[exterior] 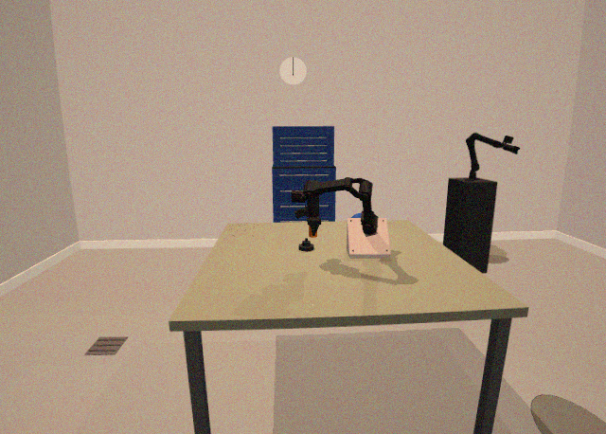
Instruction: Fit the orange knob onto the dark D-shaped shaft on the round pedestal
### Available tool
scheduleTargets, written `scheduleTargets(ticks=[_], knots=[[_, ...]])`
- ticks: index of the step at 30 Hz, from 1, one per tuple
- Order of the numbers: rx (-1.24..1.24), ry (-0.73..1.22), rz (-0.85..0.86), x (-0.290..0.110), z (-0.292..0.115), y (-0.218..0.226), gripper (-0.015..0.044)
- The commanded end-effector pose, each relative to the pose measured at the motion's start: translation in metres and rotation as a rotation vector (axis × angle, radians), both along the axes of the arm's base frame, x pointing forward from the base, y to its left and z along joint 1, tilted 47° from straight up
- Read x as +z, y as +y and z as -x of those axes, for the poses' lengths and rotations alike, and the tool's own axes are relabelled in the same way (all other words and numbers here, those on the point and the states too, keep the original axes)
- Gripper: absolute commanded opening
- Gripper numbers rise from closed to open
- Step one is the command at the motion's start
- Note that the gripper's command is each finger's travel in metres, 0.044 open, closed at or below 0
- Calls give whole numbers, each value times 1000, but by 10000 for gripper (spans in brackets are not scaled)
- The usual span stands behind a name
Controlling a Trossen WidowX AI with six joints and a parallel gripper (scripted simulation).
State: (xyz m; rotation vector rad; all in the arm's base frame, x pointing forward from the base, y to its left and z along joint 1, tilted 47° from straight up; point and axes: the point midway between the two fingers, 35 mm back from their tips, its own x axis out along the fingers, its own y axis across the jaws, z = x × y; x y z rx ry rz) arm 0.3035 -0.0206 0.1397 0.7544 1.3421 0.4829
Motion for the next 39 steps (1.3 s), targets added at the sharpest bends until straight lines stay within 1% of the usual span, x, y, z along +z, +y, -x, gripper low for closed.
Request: scheduleTargets(ticks=[1,21,39], knots=[[-2,-6,12,-9,-4,-10,0],[-5,-1,17,-62,-17,-47,0],[-2,-5,15,-112,-19,-77,0]])
